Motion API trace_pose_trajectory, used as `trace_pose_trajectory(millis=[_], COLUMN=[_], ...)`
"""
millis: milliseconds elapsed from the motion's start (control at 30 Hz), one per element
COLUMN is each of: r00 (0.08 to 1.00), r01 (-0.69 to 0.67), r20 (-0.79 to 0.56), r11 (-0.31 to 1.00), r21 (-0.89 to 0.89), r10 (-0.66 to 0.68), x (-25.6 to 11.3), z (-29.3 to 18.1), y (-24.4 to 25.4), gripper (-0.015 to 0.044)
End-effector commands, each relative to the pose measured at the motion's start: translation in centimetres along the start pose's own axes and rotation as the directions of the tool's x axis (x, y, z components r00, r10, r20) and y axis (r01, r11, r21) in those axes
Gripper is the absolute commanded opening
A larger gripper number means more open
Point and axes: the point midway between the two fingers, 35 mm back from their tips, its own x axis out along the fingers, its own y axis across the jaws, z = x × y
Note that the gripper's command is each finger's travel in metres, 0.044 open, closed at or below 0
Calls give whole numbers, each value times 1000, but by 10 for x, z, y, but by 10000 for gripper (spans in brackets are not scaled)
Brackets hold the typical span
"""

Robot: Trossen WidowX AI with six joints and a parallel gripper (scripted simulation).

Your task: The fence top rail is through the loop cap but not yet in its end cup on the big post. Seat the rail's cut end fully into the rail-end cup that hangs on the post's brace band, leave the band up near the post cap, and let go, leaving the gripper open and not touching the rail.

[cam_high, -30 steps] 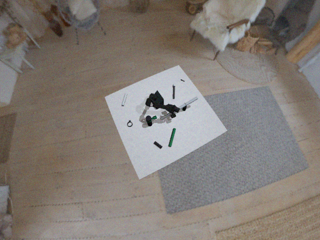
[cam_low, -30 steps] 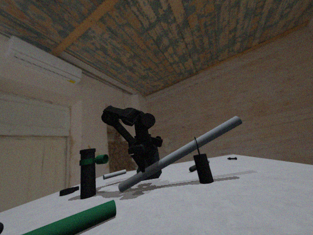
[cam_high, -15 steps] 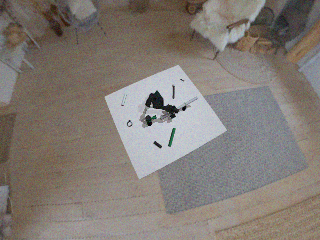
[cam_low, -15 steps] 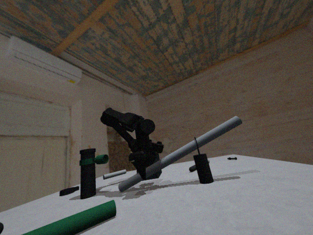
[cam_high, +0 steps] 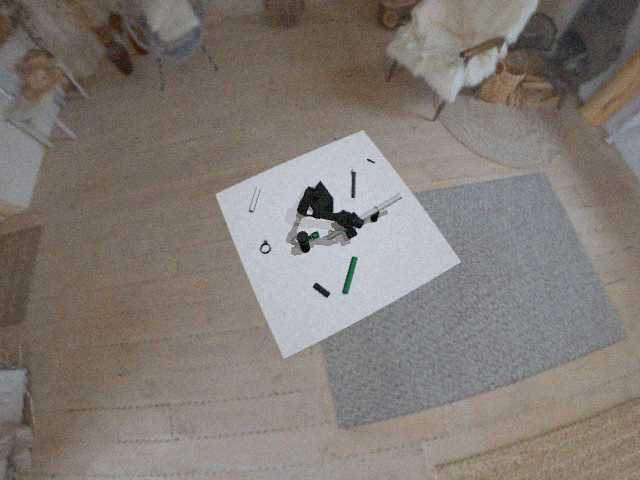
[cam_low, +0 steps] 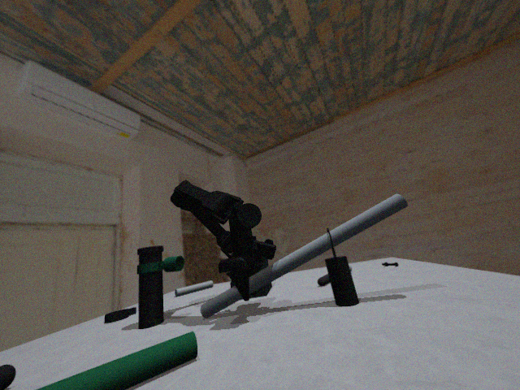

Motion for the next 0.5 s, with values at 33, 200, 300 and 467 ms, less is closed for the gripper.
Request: trace_pose_trajectory(millis=[33,200,300,467], r00=[1000,1000,1000,1000], r01=[2,2,2,2], r20=[-5,-5,-5,-4], r11=[1000,1000,1000,1000], r21=[-4,-4,-4,-4], r10=[-2,-2,-2,-2], x=[1,1,1,-4], z=[-1,-1,-1,0], y=[0,0,0,0], gripper=[184,150,130,19])
